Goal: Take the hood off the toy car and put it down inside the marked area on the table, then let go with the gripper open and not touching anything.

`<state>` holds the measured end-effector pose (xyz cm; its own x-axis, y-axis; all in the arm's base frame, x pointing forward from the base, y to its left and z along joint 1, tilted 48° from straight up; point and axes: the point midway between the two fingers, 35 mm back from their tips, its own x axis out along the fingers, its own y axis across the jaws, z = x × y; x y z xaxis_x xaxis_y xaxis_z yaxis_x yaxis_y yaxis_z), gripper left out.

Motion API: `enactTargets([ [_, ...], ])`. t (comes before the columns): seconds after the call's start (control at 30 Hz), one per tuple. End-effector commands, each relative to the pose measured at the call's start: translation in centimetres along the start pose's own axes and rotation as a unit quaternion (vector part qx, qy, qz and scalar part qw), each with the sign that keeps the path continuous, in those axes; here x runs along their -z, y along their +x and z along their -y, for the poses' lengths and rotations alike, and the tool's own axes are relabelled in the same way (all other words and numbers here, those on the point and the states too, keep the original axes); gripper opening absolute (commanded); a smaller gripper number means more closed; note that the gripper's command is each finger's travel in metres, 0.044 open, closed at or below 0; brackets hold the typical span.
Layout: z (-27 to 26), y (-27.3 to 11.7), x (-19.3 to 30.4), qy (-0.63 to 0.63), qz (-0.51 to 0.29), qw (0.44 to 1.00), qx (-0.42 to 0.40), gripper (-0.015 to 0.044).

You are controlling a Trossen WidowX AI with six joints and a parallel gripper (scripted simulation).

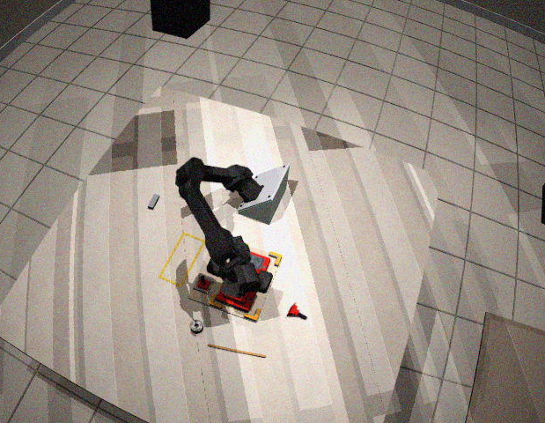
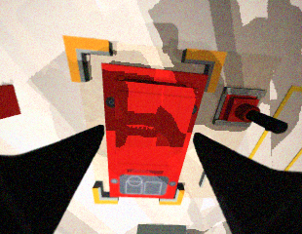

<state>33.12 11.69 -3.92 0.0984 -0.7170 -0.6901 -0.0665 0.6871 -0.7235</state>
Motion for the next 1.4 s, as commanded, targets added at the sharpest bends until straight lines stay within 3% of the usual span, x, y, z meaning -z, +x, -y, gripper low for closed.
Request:
enactTargets([
  [0.0,0.1,0.4,0.1,-0.004,0.0,1.0,0.003,0.044],
  [0.87,0.1,1.6,0.1,-0.004,0.0,1.0,0.004,0.044],
  [1.0,0.0,1.3,0.0,0.0,0.0,1.0,0.0,0.0335],
  [1.3,0.0,1.3,0.0,0.0,0.0,1.0,0.0,0.0275],
  [1.37,0.0,1.3,0.0,0.0,0.0,1.0,0.0,0.0222],
])
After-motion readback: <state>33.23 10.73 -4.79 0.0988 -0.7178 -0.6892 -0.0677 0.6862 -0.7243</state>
